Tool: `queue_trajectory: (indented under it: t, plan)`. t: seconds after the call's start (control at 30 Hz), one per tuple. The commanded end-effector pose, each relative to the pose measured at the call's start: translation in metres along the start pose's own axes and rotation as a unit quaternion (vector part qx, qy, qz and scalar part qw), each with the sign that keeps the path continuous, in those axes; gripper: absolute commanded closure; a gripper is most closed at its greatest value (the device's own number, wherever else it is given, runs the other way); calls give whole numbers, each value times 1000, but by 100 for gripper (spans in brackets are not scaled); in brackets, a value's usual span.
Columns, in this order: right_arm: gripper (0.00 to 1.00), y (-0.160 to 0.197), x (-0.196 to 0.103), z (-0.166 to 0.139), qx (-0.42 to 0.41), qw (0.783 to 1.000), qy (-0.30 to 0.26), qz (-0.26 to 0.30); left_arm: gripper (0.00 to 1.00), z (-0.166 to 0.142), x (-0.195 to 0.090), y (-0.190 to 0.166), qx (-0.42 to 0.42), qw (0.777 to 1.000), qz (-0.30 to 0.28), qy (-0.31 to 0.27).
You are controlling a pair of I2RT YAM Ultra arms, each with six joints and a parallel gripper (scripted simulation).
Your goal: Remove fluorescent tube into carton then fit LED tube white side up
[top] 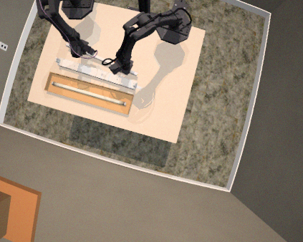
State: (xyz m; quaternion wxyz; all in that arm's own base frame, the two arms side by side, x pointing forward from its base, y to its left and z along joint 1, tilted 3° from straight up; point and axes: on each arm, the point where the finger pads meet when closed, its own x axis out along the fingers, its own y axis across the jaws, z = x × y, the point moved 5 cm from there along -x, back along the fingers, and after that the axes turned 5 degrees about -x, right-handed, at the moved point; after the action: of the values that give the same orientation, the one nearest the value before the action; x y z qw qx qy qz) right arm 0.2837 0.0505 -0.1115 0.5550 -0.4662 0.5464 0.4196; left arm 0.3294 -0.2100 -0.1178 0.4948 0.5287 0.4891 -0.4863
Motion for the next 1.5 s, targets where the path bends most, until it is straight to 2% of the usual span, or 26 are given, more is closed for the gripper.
queue_trajectory:
  t: [0.0, 0.33, 0.43, 0.9, 0.93, 1.07, 1.2, 1.47]
  plan:
    - [89, -8, -8, 4, 2, 999, 0, -35, 89, 6, -9, 3, 4, 1000, 28, -1]
    - [89, -6, -8, 4, 4, 997, 1, -71, 89, 5, -9, 1, 1, 998, 63, -5]
    - [89, -1, -8, 3, 1, 998, 4, -56, 89, 2, -9, -5, 11, 999, 47, 0]
    - [89, -1, -8, 5, 5, 994, 4, -110, 89, 4, -8, -4, 1, 995, 100, -8]
    - [89, 4, -7, 3, 2, 995, 7, -96, 89, 1, -7, -10, 10, 996, 85, -2]
    - [89, -1, -7, -4, 16, 995, 8, -101, 89, -9, -9, -2, -6, 996, 91, -2]
    - [89, 3, -8, 4, 2, 994, 6, -105, 89, 2, -7, -11, 5, 996, 91, -3]
    - [89, 6, -3, 3, 3, 993, 10, -115, 89, 3, -8, -8, 2, 994, 112, -8]
